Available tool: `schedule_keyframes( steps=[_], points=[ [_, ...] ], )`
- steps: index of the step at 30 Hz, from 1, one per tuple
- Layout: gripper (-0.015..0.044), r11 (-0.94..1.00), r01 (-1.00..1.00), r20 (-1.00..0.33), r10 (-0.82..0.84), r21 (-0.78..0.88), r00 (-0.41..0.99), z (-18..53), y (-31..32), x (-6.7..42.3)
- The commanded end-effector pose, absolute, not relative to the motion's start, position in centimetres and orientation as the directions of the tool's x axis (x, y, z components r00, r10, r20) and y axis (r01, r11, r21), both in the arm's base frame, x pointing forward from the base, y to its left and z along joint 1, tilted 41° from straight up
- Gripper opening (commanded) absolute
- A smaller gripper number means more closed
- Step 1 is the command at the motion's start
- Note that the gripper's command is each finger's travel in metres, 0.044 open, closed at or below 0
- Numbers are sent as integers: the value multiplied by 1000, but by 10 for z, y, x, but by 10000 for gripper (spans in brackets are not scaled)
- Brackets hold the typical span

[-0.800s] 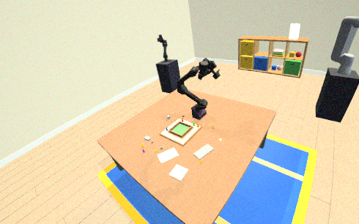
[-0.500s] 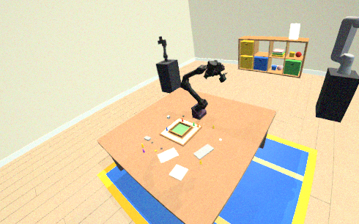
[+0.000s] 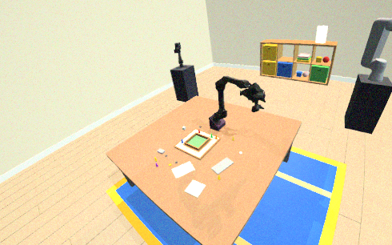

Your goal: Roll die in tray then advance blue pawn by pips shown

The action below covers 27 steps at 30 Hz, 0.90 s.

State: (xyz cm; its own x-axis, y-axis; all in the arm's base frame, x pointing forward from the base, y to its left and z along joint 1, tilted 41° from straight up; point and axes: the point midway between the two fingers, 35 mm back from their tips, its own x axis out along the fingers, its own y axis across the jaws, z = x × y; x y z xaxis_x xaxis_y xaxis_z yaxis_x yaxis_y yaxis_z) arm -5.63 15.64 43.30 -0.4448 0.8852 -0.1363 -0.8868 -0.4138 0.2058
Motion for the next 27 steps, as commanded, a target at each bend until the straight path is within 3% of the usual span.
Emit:
schedule_keyframes(
  steps=[1, 9, 16, 27],
  points=[
    [275, -245, -941, -220, 929, 233, -297, 415, 194, -10],
    [275, 98, -951, -367, 930, 293, -17, 370, 224, 81],
    [275, 302, -916, -490, 860, 264, 142, 332, 226, 164],
    [275, 629, -744, -702, 634, 226, 323, 233, 143, 311]
  ],
)
